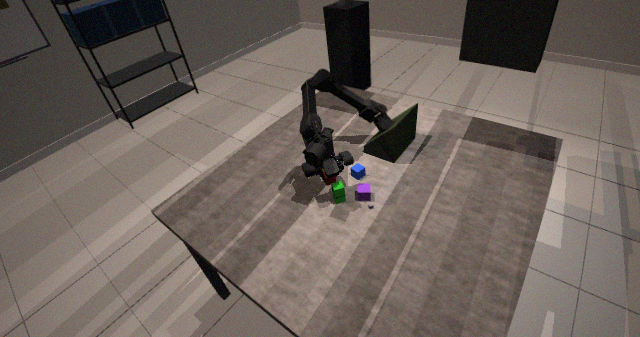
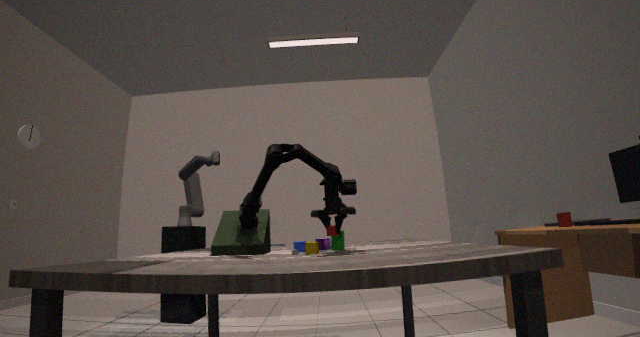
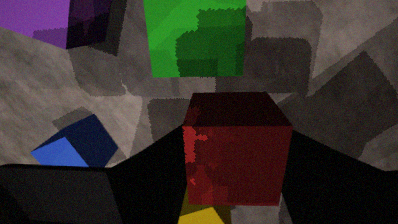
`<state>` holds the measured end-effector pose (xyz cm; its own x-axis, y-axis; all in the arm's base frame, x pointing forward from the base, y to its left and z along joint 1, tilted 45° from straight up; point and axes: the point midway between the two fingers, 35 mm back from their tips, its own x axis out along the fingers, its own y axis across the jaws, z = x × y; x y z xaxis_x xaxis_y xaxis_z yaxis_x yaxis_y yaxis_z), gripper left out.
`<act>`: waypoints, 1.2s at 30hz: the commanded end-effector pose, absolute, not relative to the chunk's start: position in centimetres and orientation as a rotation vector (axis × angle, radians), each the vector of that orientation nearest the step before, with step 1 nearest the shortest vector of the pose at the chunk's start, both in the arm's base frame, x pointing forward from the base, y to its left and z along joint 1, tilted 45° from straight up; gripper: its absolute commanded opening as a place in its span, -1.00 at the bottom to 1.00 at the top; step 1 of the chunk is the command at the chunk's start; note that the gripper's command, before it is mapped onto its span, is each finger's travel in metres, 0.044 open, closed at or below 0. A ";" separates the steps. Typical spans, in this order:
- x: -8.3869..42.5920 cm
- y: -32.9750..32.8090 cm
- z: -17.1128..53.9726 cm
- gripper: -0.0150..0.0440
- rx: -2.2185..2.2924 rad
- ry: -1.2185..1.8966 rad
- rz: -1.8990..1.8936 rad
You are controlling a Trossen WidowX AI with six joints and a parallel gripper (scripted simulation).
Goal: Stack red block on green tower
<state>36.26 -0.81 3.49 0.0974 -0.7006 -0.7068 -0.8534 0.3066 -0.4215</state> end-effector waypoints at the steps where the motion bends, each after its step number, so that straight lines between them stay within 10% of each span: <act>1: 36.2 0.7 5.0 -0.49 -1.428 1.636 0.204; 36: 37.2 6.3 3.4 -0.49 -1.425 1.634 0.206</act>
